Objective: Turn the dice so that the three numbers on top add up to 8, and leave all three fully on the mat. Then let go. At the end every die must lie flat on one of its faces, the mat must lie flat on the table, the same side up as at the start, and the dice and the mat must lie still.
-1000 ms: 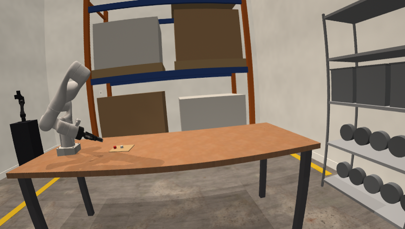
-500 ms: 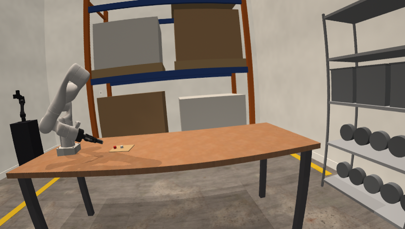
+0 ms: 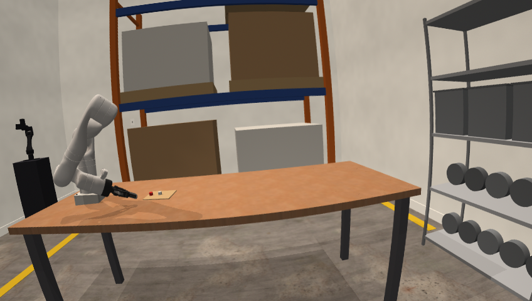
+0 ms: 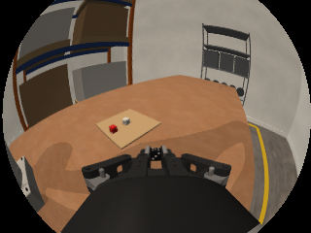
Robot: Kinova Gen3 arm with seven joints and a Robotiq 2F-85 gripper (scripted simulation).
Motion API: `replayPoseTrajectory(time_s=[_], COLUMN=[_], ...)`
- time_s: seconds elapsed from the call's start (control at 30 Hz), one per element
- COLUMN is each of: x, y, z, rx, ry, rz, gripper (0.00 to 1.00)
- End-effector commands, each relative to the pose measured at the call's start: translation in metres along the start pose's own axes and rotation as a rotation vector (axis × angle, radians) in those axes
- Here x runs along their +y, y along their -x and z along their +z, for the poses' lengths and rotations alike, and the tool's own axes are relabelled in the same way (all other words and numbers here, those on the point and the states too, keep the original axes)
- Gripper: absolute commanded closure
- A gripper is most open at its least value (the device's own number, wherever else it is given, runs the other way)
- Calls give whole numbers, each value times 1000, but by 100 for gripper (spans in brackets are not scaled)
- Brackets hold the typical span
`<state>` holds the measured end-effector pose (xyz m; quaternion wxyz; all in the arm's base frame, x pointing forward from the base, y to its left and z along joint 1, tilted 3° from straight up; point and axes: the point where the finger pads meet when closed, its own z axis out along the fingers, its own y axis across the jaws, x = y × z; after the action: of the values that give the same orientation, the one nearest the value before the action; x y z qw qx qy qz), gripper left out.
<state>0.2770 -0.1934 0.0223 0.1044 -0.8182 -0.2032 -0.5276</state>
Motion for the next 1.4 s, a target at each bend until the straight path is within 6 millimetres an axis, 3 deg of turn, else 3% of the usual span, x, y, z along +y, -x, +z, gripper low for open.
replayPoseTrajectory(time_s=[0.0, 0.33, 1.37], x=[-4, -4, -4], y=[12, 22, 22], z=[4, 10, 10], rx=[-1, -1, -1], ry=[-6, -6, -6], rz=[15, 15, 15], gripper=[89, 89, 89])
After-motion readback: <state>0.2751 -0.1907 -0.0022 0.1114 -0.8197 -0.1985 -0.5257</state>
